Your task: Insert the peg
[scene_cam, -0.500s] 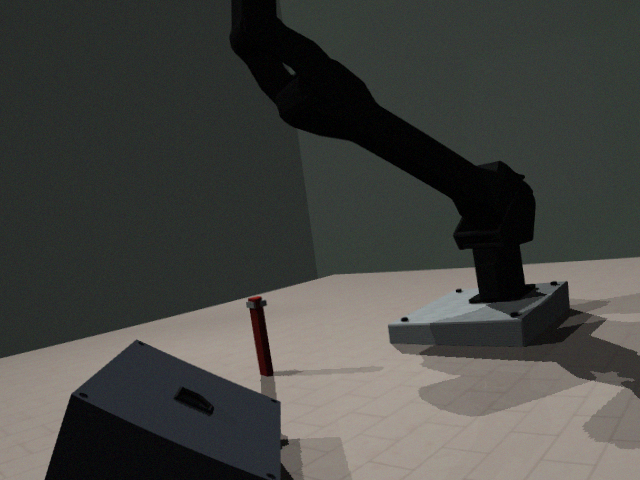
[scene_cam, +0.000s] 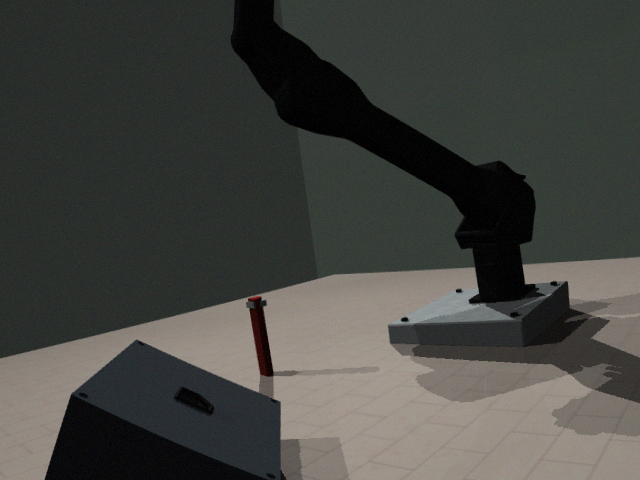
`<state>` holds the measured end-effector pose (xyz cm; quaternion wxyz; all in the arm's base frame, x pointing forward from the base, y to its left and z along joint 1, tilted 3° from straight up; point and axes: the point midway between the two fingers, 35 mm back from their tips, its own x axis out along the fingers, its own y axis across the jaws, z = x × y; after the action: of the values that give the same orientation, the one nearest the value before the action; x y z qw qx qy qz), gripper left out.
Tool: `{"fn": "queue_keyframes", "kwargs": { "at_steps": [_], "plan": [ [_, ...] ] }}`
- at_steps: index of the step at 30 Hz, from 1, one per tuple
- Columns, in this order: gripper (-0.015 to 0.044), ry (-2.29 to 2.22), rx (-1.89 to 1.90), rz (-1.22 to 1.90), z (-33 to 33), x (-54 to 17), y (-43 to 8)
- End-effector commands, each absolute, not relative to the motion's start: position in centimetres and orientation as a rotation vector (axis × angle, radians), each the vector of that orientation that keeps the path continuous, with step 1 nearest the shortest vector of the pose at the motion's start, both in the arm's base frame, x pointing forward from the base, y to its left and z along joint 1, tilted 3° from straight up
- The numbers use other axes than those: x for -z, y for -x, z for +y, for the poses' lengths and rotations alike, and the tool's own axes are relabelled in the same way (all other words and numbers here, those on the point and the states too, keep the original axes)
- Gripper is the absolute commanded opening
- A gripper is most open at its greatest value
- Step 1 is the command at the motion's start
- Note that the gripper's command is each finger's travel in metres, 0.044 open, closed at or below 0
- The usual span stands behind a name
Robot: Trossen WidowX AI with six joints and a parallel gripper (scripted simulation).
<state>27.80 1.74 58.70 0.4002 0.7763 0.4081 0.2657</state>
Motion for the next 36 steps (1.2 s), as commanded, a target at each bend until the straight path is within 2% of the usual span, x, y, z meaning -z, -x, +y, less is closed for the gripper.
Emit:
{"fn": "queue_keyframes", "kwargs": {
  "at_steps": [1, 36],
  "plan": [
    [0.0440, -2.003, -0.681, 0.969, 1.3, -59.6, -27.0],
    [0.0440, -1.825, -0.790, 0.318, 0.3, -65.8, -17.3]
  ]
}}
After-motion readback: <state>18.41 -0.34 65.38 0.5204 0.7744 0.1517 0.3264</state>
